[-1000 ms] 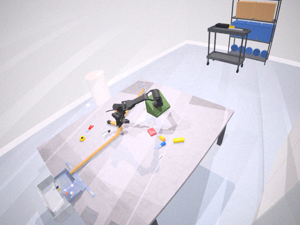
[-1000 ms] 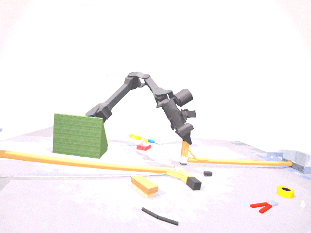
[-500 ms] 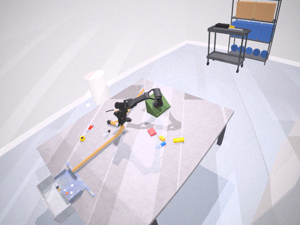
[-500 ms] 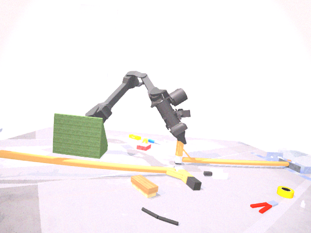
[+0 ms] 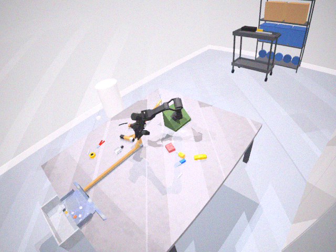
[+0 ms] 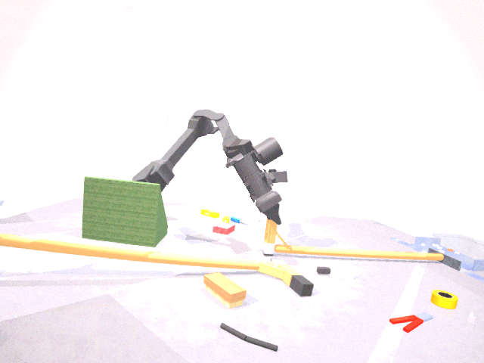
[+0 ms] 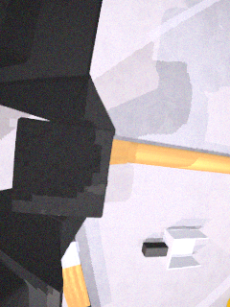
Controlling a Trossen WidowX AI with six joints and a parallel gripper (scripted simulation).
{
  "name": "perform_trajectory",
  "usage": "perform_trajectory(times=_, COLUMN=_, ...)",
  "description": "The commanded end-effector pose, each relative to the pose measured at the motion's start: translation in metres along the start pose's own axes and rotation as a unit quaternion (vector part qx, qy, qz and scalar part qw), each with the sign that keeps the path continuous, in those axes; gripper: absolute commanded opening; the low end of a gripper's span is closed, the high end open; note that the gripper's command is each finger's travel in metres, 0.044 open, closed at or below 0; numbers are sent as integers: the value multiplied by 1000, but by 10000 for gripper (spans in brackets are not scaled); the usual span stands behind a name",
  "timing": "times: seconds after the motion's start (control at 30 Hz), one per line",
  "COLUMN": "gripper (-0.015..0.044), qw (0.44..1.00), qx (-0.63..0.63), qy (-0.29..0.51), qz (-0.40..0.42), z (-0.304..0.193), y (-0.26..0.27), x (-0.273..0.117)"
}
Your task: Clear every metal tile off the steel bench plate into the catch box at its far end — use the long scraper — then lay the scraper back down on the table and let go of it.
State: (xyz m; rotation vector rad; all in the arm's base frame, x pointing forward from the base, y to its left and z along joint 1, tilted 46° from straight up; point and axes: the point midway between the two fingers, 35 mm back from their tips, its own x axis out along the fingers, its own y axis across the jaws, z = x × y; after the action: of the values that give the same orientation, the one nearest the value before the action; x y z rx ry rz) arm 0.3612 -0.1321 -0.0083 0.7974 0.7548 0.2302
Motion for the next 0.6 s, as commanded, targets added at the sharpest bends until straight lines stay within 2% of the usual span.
perform_trajectory(times=0.0, gripper=0, qw=1000, qx=-7, qy=-9, qz=1, z=-1, y=2, x=-8)
perform_trajectory(times=0.57, gripper=0, qw=1000, qx=-6, qy=-11, qz=2, z=-23, y=8, x=-20)
